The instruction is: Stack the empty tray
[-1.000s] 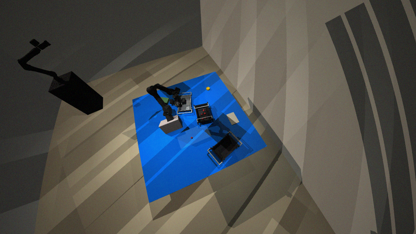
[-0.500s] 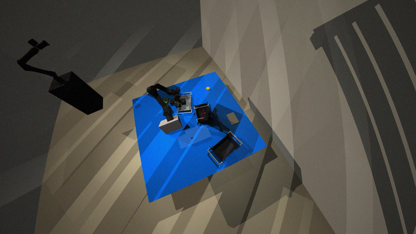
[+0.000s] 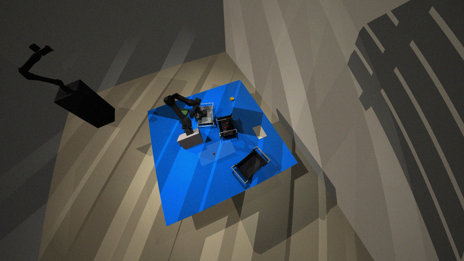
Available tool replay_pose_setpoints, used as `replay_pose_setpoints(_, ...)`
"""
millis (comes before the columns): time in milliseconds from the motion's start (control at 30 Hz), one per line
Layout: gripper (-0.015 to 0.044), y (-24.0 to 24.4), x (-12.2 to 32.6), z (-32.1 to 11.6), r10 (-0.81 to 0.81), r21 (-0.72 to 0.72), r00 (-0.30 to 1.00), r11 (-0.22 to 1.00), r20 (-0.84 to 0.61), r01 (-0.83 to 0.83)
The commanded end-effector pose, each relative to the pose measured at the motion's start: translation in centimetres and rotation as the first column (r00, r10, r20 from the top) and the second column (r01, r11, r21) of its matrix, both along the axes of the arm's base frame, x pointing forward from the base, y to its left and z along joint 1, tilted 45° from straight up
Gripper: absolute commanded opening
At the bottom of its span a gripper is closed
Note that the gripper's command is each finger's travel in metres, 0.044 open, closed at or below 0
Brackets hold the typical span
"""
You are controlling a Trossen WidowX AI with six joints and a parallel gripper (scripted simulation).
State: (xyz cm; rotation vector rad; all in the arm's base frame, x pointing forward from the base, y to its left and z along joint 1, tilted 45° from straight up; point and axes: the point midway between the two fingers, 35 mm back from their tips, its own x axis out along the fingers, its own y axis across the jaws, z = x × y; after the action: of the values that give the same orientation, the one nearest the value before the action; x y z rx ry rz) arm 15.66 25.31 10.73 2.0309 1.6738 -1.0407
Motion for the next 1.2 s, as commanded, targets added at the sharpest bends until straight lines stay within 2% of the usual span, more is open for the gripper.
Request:
replay_pose_setpoints(0, 0.0155, 0.0, -0.1, -0.1, 0.002, 0.001, 1.000, 1.000, -0.007, -0.002)
replay_pose_setpoints(767, 0.0001, -0.5, 0.0, 0.5, 0.003, -0.001, 1.000, 1.000, -0.006, -0.003)
replay_pose_setpoints(1167, 0.0000, -5.1, -0.3, 5.0, 0.003, -0.004, 1.000, 1.000, -0.005, -0.003)
